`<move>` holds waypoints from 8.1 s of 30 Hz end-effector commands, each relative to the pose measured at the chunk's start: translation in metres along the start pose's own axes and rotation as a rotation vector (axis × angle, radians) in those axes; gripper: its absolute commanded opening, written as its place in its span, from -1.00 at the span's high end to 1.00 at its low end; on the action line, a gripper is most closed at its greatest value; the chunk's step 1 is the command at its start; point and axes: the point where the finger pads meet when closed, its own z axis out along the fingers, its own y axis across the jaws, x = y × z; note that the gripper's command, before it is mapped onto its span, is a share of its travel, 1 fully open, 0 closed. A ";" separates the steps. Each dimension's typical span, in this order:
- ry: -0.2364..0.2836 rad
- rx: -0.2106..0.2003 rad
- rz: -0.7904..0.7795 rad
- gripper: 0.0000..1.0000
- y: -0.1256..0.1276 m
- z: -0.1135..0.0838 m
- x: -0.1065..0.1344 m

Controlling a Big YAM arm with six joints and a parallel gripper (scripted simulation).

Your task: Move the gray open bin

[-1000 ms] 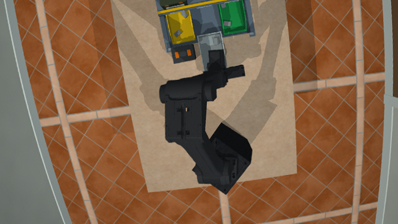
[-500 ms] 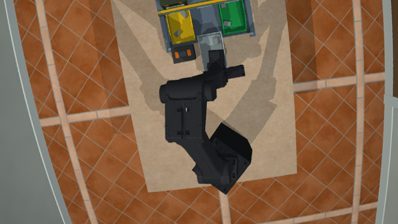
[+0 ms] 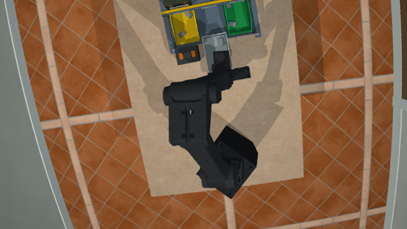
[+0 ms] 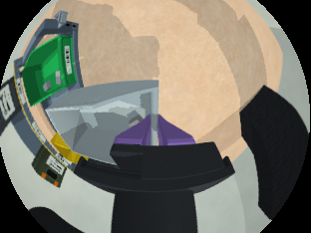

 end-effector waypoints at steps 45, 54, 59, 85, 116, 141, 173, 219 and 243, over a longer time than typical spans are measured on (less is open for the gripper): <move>0.000 -0.010 0.000 1.00 -0.018 0.000 -0.005; 0.001 -0.006 0.001 1.00 -0.026 0.000 -0.004; 0.000 -0.010 0.000 1.00 -0.027 0.000 -0.005; 0.000 -0.010 -0.001 1.00 -0.035 0.000 -0.004; 0.000 -0.011 -0.001 1.00 -0.035 -0.001 -0.004; 0.000 -0.011 -0.002 1.00 -0.035 0.000 -0.004; 0.002 -0.014 0.000 1.00 -0.030 0.011 0.001; 0.000 -0.017 -0.001 1.00 -0.029 0.023 0.002; 0.001 -0.011 -0.001 1.00 -0.031 0.027 0.002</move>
